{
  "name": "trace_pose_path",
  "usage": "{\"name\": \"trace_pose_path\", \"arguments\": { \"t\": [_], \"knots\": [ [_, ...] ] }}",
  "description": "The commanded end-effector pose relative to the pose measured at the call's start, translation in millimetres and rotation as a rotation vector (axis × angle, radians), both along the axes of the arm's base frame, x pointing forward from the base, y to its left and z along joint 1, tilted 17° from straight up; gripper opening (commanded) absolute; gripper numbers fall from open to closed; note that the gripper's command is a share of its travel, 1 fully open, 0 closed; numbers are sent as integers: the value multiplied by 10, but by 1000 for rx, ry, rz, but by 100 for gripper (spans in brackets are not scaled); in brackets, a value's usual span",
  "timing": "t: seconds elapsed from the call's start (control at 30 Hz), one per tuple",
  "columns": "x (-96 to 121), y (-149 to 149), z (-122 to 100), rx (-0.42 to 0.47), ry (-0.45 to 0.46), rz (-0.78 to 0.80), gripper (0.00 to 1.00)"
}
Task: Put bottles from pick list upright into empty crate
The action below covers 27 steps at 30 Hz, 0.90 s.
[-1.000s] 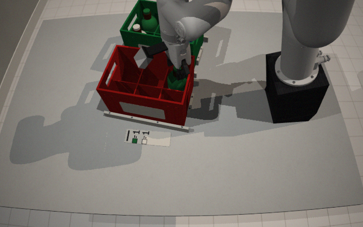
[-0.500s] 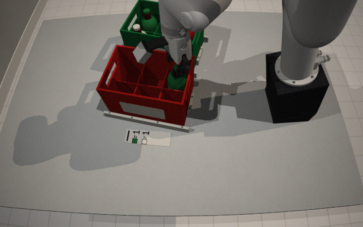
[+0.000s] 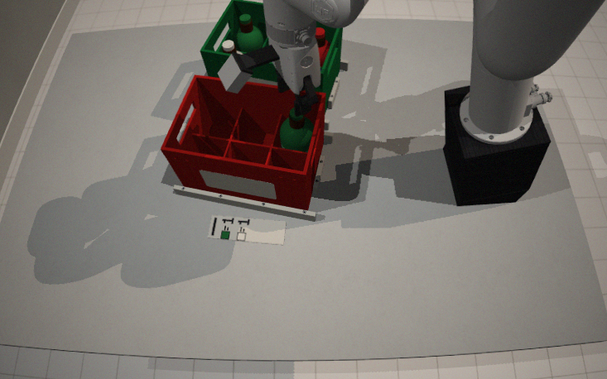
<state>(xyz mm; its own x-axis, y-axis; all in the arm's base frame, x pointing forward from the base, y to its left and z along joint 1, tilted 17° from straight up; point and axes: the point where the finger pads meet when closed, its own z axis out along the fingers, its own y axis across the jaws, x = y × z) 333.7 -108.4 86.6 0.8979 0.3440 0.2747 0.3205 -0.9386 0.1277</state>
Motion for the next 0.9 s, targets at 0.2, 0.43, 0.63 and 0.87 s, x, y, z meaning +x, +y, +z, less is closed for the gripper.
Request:
{"name": "trace_pose_path", "arguments": {
  "t": [0.2,0.43,0.63,0.87],
  "knots": [
    [-64,15,255,-3,5,-2,65],
    [-78,16,303,-3,5,-2,65],
    [-78,16,303,-3,5,-2,65],
    [-78,16,303,-3,5,-2,65]
  ]
}}
